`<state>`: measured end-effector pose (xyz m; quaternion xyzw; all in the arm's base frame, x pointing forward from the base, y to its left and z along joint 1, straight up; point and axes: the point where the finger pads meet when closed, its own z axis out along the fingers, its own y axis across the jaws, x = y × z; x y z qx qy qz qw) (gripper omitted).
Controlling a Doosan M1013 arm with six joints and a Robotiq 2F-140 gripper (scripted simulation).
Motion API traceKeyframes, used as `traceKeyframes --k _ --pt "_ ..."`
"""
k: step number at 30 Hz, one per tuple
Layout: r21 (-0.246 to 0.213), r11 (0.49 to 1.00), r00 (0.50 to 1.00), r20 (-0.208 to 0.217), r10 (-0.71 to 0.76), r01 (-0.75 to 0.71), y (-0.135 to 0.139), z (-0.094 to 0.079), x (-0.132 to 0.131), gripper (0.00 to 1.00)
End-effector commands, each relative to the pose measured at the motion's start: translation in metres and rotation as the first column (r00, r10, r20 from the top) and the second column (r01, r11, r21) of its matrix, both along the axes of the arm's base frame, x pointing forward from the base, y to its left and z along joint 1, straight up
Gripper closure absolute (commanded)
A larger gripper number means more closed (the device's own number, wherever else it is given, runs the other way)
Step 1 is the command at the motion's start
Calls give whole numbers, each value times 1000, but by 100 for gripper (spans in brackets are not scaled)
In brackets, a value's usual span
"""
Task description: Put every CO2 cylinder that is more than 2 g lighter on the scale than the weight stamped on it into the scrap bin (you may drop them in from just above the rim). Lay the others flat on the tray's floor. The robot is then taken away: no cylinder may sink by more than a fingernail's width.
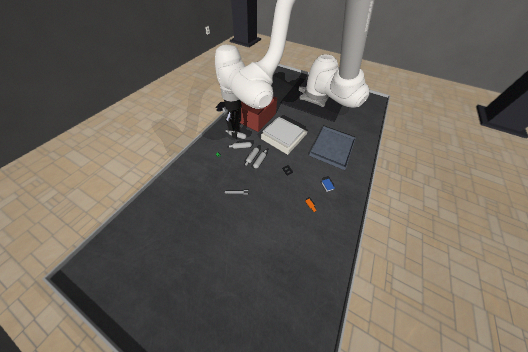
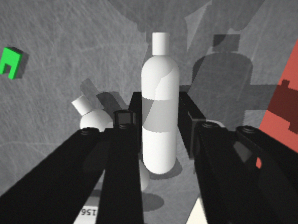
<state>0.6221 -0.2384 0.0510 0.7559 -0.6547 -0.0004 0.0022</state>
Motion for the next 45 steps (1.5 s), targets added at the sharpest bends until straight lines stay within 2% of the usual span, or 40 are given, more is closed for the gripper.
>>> traceKeyframes --k 1,6,8,12,15,19,30,31,33,37,40,42,43,45 --pt "0 1000 1000 2 0 0 0 28 1 90" --pt "0 1000 1000 2 0 0 0 81 1 90" --pt "0 1000 1000 2 0 0 0 81 1 90" --pt "0 1000 1000 2 0 0 0 119 1 90" --pt "0 1000 1000 2 0 0 0 137 1 90" --pt "0 1000 1000 2 0 0 0 147 1 90" --pt "0 1000 1000 2 -2 2 2 148 0 90" --pt "0 1000 1000 2 -13 13 12 149 -3 90" --pt "0 997 997 2 -73 73 65 152 -25 90" --pt "0 969 969 2 -247 247 111 150 -59 90" --pt "0 959 959 2 -282 282 145 148 -85 90" --pt "0 959 959 2 -282 282 145 148 -85 90" --pt "0 959 959 2 -282 282 182 147 -110 90" --pt "0 959 959 2 -282 282 200 146 -123 90"
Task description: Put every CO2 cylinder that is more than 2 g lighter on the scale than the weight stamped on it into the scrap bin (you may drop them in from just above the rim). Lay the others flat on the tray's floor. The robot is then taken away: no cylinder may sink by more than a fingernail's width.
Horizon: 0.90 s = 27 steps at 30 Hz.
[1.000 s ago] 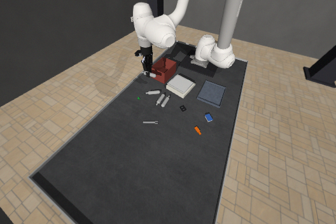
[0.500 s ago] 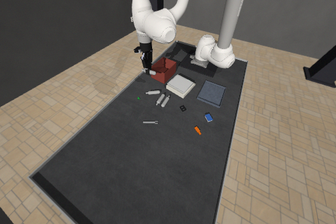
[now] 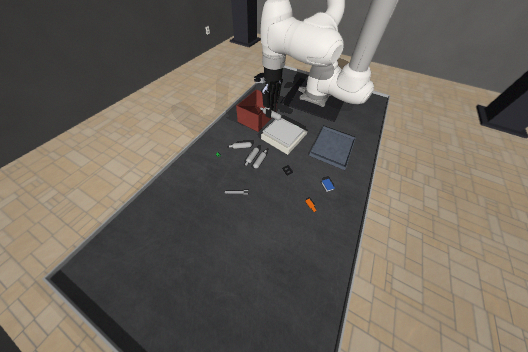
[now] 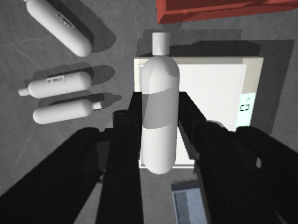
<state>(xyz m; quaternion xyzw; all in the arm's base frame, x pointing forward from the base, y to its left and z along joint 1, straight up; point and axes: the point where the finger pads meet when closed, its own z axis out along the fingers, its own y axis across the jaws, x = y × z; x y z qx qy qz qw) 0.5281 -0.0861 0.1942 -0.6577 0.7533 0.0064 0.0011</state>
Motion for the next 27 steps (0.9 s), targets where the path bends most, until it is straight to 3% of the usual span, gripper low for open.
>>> traceKeyframes --k 1,14,27 --pt "-13 1000 1000 5 -8 8 60 3 -36 90" --pt "-13 1000 1000 5 -8 8 67 -19 -41 90" --pt "-13 1000 1000 5 -8 8 66 -73 -41 90"
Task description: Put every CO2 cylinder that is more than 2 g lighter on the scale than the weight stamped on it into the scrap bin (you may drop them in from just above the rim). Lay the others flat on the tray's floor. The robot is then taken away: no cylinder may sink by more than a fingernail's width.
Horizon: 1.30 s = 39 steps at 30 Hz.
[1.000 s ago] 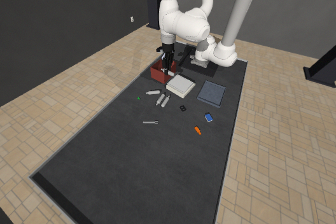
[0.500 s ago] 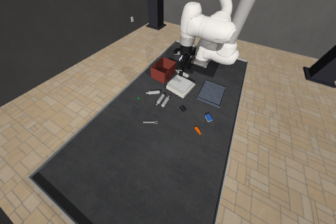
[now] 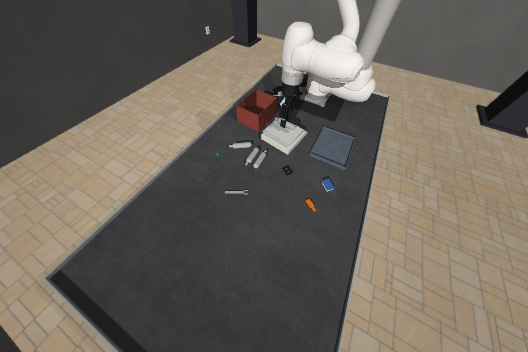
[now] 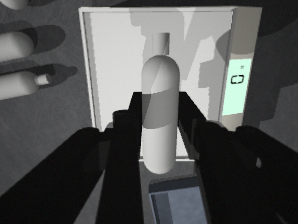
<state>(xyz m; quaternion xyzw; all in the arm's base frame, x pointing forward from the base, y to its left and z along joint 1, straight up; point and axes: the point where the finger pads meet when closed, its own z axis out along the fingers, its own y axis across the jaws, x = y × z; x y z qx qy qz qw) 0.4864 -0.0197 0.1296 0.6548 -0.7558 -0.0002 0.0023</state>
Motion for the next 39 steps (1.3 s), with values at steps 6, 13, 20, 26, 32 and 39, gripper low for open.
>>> traceKeyframes --k 6,13,20,26,32,39 --pt "0 1000 1000 2 0 0 0 -23 1 90" --pt "0 1000 1000 1 0 0 0 -36 1 90" --pt "0 1000 1000 1 0 0 0 -38 1 90" --pt "0 1000 1000 1 0 0 0 -38 1 90" --pt "0 1000 1000 1 0 0 0 -38 1 60" --pt "0 1000 1000 1 0 0 0 -38 1 60"
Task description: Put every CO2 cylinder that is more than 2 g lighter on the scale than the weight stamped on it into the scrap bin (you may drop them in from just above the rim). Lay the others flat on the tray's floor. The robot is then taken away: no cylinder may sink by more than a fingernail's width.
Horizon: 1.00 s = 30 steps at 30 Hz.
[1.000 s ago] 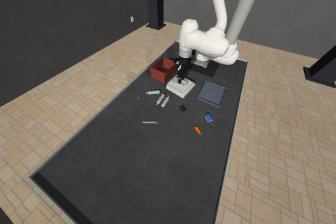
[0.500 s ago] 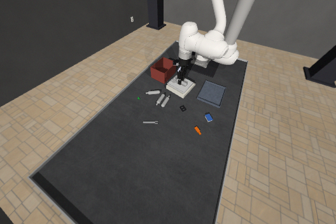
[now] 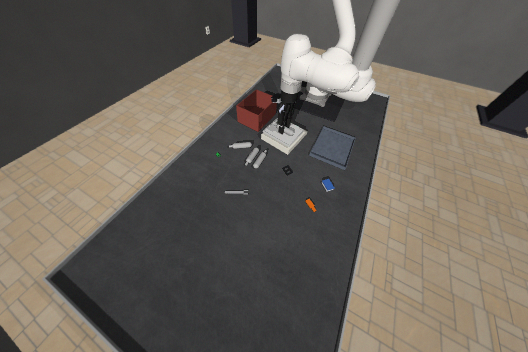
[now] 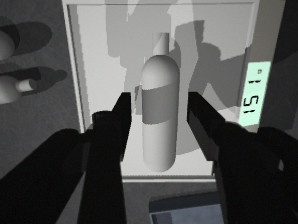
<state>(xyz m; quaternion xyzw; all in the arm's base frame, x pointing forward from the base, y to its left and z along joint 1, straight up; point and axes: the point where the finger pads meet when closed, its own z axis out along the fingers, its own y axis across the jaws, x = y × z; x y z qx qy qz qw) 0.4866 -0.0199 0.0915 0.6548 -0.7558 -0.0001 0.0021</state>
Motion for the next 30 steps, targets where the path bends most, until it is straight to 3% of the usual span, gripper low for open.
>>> traceKeyframes --k 1,23,30 --pt "0 1000 1000 1 0 0 0 1 0 60" --pt "0 1000 1000 1 0 0 0 1 0 60" --pt "0 1000 1000 1 0 0 0 17 1 60"
